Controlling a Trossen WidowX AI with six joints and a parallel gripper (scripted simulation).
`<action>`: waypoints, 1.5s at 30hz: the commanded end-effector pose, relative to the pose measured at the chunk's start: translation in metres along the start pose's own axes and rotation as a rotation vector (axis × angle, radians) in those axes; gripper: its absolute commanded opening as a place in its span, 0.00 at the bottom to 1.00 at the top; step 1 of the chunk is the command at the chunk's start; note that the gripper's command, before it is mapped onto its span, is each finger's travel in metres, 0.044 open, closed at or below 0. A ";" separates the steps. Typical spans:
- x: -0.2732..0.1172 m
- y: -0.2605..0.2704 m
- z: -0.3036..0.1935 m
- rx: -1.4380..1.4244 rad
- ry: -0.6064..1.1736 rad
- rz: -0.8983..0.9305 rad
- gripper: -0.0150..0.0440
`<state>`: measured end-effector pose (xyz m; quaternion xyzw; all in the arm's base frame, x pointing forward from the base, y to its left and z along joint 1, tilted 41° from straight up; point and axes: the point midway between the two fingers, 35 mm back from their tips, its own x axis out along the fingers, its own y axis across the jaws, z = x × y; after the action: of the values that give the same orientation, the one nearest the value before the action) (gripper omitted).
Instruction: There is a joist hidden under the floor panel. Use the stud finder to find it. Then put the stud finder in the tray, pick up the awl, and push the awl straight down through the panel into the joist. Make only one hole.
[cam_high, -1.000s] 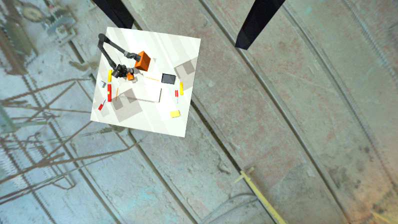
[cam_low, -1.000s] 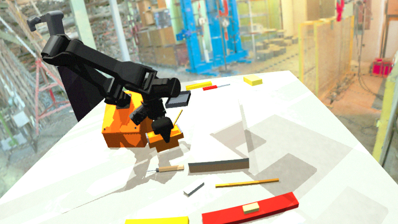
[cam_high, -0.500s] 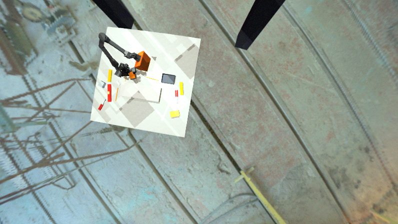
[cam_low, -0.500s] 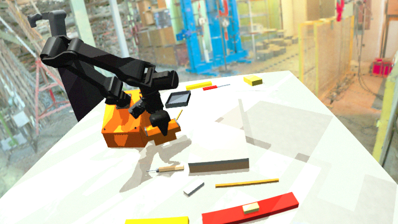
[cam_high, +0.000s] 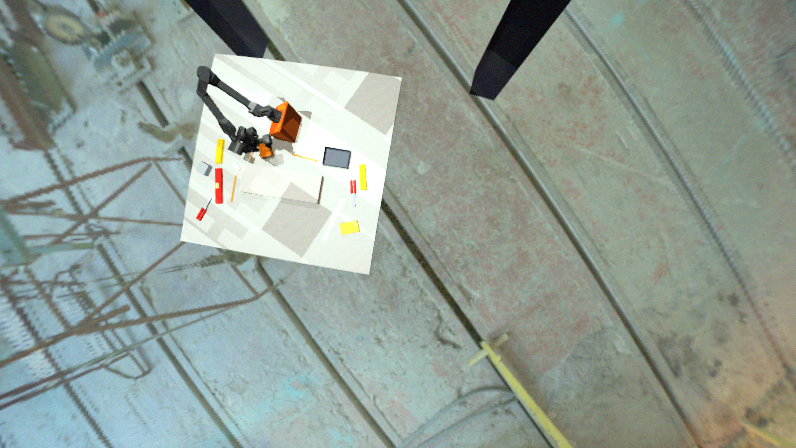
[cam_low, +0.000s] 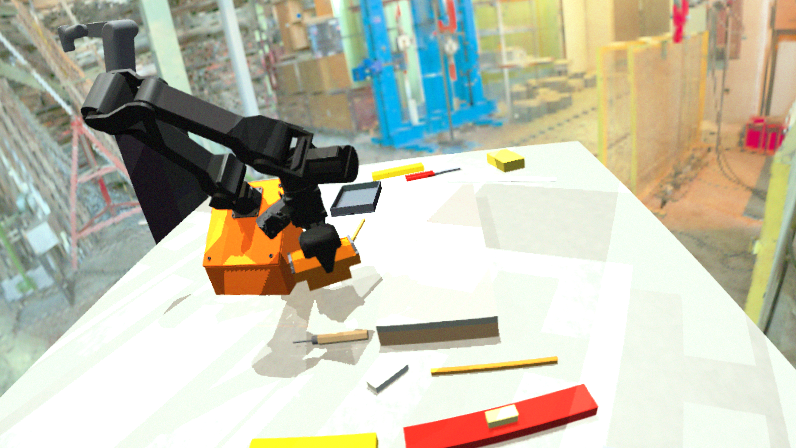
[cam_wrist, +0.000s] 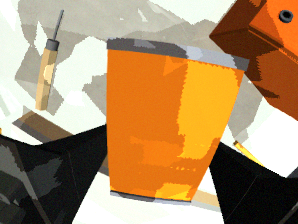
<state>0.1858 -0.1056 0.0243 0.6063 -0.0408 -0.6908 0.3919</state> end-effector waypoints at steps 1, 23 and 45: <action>0.000 0.001 -0.002 -0.003 0.002 -0.030 0.25; 0.000 0.008 -0.002 0.009 0.007 -0.192 0.25; 0.002 0.011 -0.002 0.011 0.002 -0.331 0.25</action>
<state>0.1913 -0.1139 0.0287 0.6074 0.0470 -0.7429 0.2776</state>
